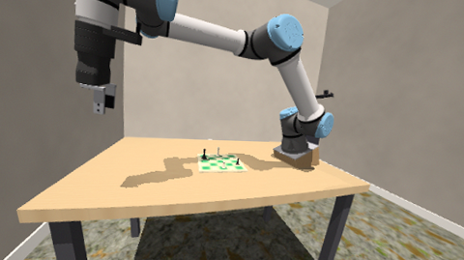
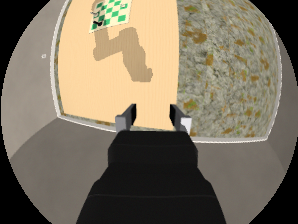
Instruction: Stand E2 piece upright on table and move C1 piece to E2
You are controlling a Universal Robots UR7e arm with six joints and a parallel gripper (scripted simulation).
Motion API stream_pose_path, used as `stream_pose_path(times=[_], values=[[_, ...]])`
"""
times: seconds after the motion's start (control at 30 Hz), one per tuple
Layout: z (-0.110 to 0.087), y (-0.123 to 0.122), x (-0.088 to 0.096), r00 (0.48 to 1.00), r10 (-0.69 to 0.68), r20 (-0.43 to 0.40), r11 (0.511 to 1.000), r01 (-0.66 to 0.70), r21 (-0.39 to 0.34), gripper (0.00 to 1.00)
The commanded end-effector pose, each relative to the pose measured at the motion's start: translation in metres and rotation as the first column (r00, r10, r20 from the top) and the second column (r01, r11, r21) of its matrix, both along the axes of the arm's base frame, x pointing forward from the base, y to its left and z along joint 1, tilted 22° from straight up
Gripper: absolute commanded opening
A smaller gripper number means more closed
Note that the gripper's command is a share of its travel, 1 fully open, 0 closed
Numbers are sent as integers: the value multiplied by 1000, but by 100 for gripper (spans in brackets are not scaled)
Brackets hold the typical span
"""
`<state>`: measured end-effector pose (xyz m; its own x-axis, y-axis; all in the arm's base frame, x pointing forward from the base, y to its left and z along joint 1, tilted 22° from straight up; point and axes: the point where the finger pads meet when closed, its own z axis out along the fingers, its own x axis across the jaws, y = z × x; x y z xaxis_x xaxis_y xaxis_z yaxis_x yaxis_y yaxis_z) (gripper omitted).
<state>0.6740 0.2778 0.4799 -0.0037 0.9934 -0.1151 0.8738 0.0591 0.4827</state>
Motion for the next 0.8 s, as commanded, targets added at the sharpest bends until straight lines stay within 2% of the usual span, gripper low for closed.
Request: stream_pose_path(times=[0.0, 0.6, 0.77], values=[[1, 0, 0, 1000, 0, 2, 1000, 0, 1, 100], [1, 0, 0, 1000, 0, 1, 1000, 0, 0, 100], [-12, -8, 3, 999, -1, -38, 1000, 1, -11, 100]])
